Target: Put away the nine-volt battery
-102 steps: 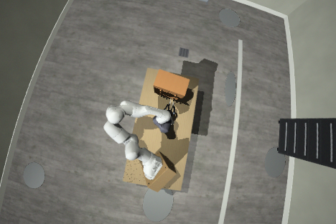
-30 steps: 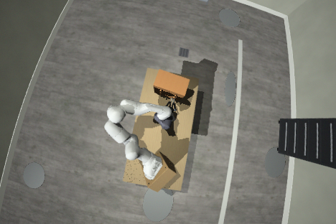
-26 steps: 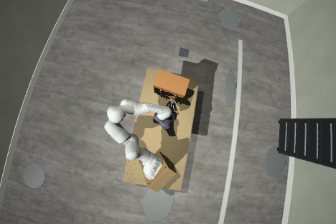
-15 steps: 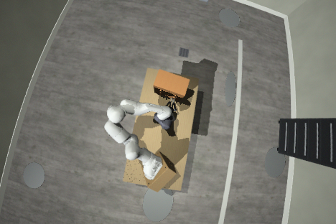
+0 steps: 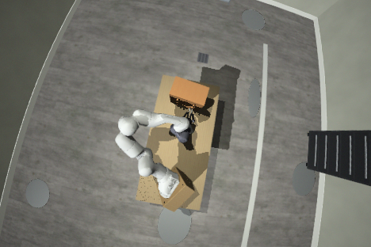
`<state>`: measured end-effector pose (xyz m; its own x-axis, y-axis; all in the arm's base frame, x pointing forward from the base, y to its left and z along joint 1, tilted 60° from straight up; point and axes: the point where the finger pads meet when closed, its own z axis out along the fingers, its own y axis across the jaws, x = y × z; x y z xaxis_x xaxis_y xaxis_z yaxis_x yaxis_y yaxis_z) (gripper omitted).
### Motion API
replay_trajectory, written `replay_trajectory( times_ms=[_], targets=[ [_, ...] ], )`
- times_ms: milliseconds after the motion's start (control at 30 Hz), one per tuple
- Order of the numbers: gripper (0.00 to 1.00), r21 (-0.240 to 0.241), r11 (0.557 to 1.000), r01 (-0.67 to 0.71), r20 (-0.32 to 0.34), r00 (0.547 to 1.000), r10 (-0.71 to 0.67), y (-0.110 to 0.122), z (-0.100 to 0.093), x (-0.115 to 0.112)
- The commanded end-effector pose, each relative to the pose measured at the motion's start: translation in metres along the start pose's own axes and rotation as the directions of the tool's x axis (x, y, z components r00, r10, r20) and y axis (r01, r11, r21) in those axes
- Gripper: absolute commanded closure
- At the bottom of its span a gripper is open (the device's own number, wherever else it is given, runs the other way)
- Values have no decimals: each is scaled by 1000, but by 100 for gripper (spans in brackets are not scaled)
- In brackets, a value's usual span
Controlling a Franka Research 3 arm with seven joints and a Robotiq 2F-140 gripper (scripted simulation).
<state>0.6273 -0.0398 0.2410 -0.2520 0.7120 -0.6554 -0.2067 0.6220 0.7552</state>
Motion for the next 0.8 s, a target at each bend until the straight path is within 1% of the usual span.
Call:
replay_trajectory(
  times_ms=[0,367,767],
  targets=[
    [92,2,1000,-8,-2,1000,8,0,-1,3],
    [92,2,1000,-8,-2,1000,8,0,-6,7],
    [92,2,1000,-8,-2,1000,8,0,-17,16]
  ],
)
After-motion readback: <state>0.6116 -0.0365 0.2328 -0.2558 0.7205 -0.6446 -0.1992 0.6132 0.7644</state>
